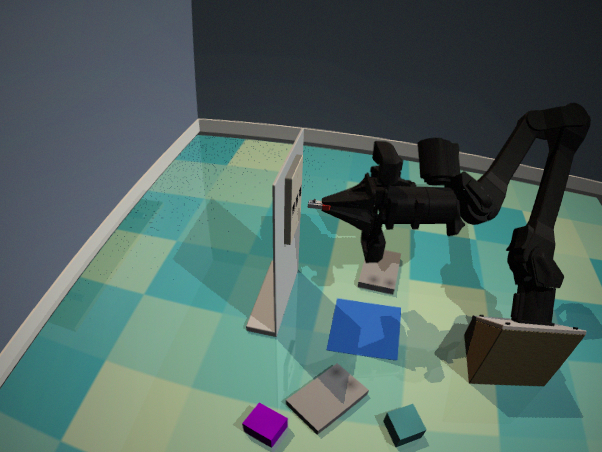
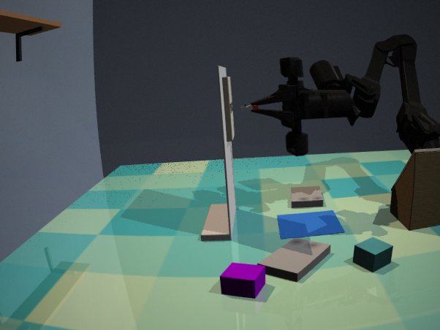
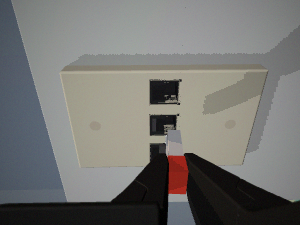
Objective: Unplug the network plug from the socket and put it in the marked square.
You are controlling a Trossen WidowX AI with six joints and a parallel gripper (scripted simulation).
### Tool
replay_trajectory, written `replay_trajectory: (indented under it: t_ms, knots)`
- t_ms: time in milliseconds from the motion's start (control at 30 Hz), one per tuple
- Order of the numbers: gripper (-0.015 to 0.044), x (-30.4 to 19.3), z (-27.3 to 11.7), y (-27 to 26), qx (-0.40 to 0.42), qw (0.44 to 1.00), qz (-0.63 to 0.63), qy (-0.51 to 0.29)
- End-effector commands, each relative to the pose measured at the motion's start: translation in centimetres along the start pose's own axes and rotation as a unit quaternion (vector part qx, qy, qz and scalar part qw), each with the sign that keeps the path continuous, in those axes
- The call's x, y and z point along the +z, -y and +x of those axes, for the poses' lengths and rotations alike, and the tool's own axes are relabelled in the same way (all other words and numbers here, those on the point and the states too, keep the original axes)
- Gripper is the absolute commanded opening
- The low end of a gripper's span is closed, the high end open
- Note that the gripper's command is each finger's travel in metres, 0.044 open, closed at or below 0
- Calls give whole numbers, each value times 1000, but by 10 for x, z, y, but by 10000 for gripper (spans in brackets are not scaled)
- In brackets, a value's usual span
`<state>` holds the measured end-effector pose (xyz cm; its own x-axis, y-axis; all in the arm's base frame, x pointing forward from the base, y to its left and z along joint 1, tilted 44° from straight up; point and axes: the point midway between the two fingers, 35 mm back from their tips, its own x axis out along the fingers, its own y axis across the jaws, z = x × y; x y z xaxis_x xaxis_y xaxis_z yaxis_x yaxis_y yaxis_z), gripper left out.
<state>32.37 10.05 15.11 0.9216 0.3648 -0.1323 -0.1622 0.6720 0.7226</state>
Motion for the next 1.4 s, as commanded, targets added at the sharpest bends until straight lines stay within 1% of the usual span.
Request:
replay_trajectory:
  t_ms: [0,1367]
  knots:
    - [0,-1,-3,1,-1,1000,-2,0]
    - [0,-4,-18,1,-1,1000,-2,-1]
